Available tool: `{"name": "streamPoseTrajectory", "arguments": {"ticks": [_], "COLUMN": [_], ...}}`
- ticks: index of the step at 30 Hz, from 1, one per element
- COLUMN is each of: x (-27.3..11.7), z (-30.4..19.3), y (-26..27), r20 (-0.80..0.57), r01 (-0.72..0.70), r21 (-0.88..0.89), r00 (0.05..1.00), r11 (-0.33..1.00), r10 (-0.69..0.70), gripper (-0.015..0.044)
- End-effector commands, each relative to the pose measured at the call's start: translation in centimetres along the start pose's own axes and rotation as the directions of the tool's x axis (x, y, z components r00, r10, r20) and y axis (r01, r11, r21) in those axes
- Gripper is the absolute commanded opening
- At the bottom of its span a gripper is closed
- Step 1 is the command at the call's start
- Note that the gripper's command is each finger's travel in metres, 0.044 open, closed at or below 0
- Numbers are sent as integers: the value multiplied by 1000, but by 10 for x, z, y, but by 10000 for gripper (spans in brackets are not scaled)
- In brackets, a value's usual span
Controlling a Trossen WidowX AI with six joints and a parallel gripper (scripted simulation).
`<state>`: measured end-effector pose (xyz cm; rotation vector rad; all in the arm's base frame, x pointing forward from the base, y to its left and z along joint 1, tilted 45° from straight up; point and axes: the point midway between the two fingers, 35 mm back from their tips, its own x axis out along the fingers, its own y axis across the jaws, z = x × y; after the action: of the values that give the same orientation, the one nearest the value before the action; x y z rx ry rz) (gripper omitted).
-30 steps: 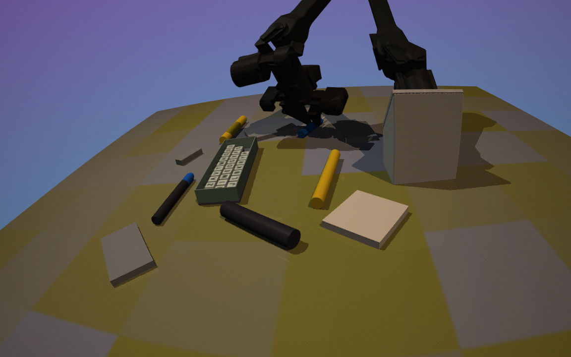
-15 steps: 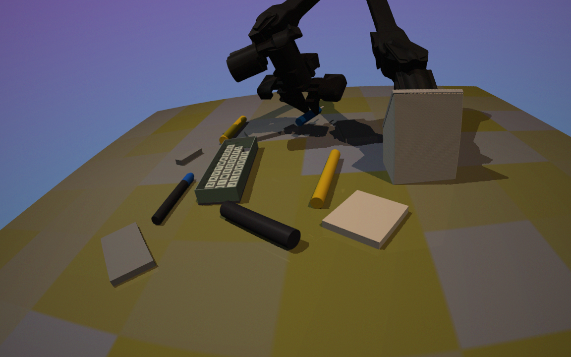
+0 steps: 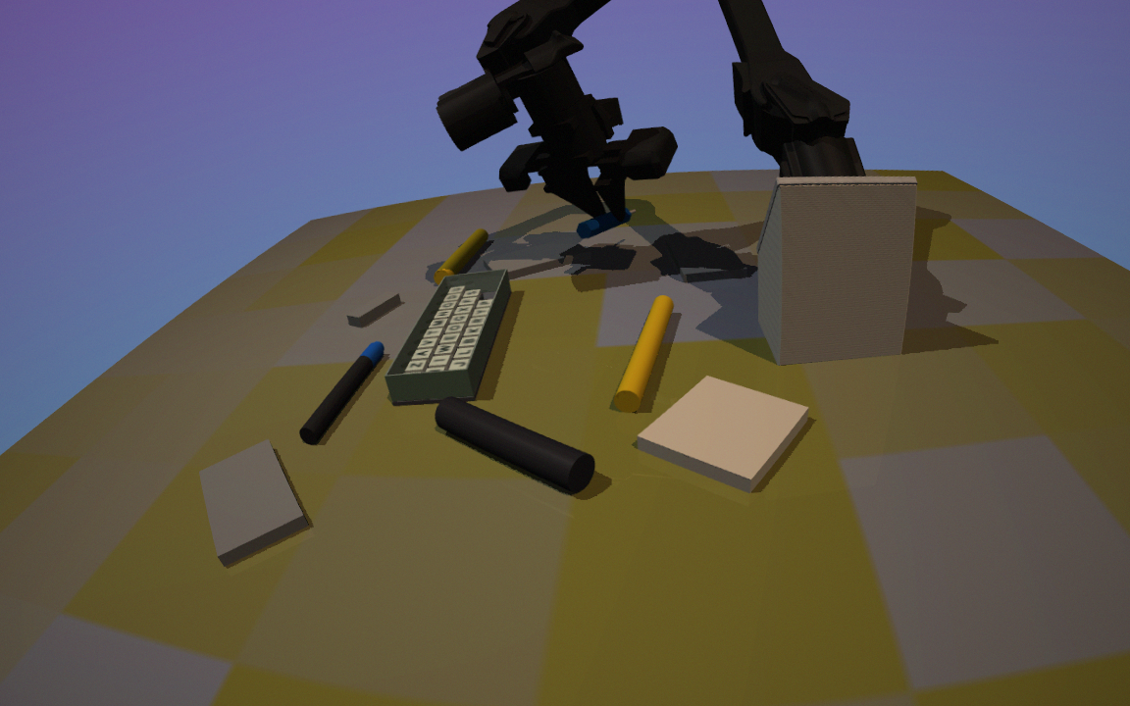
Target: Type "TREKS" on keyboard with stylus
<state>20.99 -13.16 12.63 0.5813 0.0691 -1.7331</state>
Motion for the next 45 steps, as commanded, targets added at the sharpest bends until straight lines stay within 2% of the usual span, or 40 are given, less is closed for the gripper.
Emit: {"name": "streamPoseTrajectory", "arguments": {"ticks": [1, 12, 18, 26, 37, 45], "x": [-3, -28, -49, -83, -137, -137], "z": [-17, -69, -95, -122, -147, -150], "y": [2, 12, 21, 38, 67, 69], "r20": [-109, -438, -599, -772, -917, -922], "r01": [64, 136, 97, -22, -245, -259], "r21": [-54, -244, -335, -409, -388, -381], "r00": [992, 868, 746, 541, 201, 179], "r11": [996, 960, 937, 912, 889, 887], "r10": [-69, -234, -291, -333, -345, -344], "gripper": [0, 0, 0, 0, 0, 0]}}
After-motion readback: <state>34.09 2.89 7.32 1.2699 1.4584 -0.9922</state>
